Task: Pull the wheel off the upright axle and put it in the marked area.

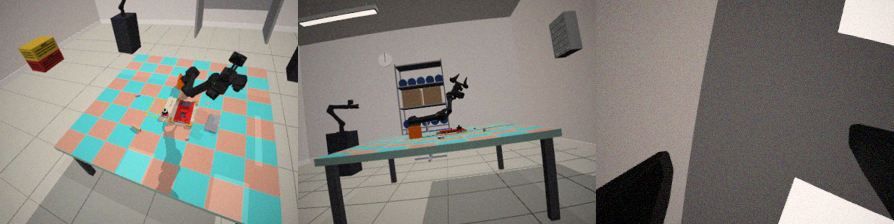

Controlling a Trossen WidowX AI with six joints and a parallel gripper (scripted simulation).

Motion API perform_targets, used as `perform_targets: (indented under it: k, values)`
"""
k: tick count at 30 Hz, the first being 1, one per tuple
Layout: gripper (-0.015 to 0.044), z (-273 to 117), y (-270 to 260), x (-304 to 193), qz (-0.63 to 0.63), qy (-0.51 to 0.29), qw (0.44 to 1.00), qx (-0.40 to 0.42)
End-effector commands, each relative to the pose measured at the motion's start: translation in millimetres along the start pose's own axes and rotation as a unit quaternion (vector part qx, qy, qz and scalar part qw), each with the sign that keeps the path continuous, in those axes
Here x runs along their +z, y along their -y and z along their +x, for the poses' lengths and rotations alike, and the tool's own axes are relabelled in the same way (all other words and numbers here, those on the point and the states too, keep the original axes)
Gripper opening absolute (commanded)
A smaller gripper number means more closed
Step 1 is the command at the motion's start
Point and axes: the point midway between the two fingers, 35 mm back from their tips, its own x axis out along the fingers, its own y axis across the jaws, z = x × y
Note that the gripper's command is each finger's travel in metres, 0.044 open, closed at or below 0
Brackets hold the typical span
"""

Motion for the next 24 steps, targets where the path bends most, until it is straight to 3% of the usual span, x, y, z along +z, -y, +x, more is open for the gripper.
perform_targets:
  k: [1, 4, 16, 24]
  values:
    - [0.0374, -0.5, 1.7, 1.4, 0.001, 0.001, 1.000, -0.001]
    - [0.0300, -7.4, 26.2, 20.3, 0.010, 0.021, 1.000, -0.018]
    - [0.0300, -53.2, 151.3, 97.3, 0.081, 0.090, 0.986, -0.113]
    - [0.0300, -94.1, 254.2, 115.5, 0.151, 0.108, 0.965, -0.186]
